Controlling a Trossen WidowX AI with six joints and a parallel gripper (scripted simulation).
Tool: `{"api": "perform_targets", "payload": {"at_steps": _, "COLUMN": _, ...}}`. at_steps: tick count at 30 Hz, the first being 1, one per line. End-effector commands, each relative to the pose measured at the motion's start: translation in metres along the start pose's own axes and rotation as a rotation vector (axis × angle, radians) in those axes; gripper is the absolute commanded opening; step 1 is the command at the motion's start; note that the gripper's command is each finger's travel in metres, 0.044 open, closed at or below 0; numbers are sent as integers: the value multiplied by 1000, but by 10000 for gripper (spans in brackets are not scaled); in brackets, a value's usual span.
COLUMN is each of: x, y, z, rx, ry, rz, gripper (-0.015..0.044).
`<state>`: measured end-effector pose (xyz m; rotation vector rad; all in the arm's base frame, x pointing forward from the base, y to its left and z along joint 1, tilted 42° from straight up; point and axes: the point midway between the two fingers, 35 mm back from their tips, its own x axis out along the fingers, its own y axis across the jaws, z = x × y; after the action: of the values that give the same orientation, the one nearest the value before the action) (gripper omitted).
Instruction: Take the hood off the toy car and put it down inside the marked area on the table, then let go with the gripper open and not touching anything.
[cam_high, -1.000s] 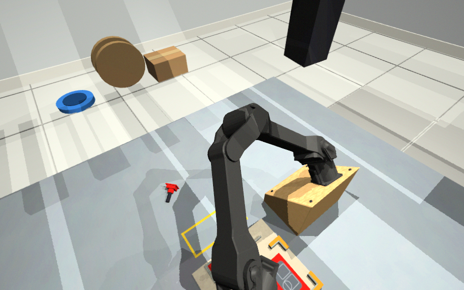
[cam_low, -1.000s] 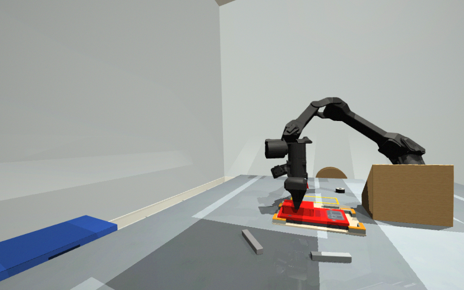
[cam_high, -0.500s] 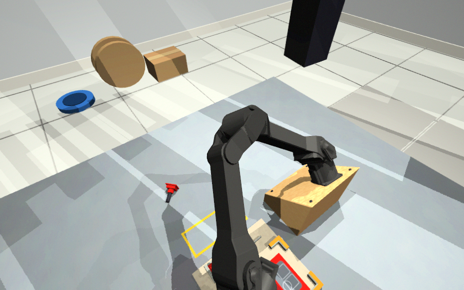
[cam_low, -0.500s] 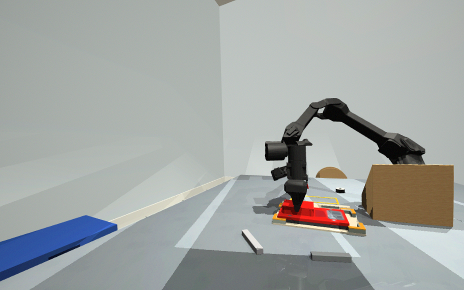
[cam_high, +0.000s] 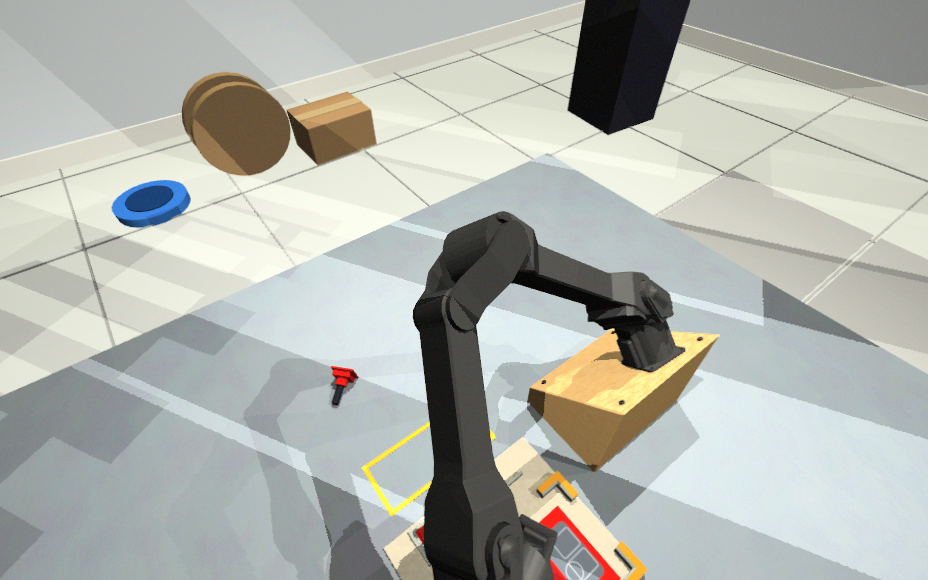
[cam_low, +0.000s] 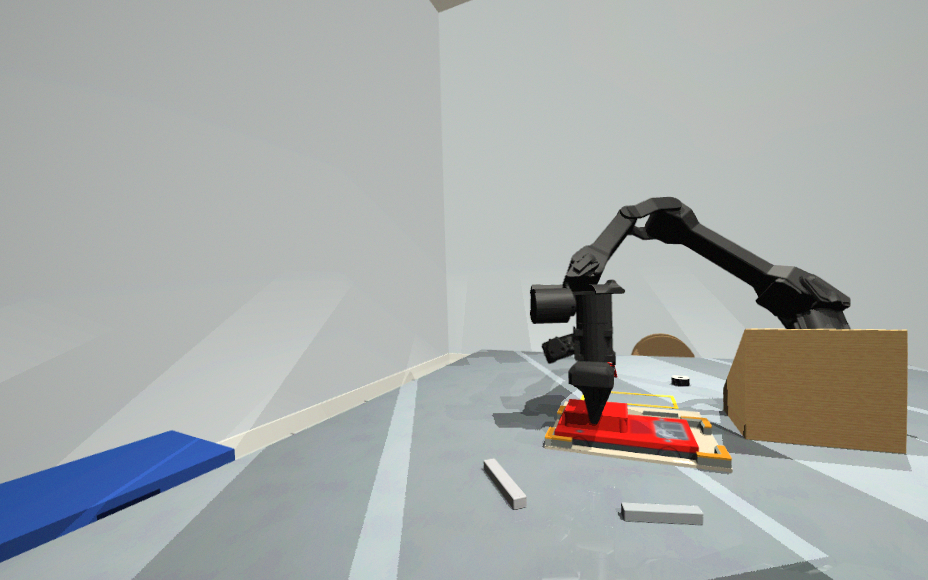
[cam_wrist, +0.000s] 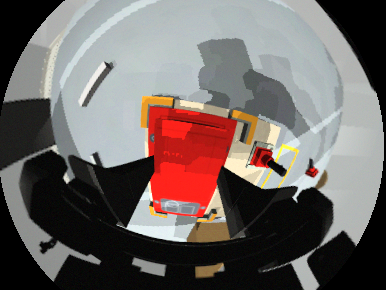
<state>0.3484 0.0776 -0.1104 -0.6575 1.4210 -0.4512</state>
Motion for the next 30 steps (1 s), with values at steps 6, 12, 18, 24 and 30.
{"api": "perform_targets", "payload": {"at_steps": 6, "x": 0, "y": 0, "z": 0, "rx": 0, "ry": 0, "rz": -1, "gripper": 249}}
{"api": "perform_targets", "payload": {"at_steps": 12, "x": -3, "y": 0, "z": 0, "rx": 0, "ry": 0, "rz": 0, "gripper": 91}}
{"api": "perform_targets", "payload": {"at_steps": 18, "x": -7, "y": 0, "z": 0, "rx": 0, "ry": 0, "rz": 0, "gripper": 0}}
{"api": "perform_targets", "payload": {"at_steps": 24, "x": -11, "y": 0, "z": 0, "rx": 0, "ry": 0, "rz": 0, "gripper": 0}}
{"api": "perform_targets", "payload": {"at_steps": 30, "x": -15, "y": 0, "z": 0, "rx": 0, "ry": 0, "rz": 1, "gripper": 0}}
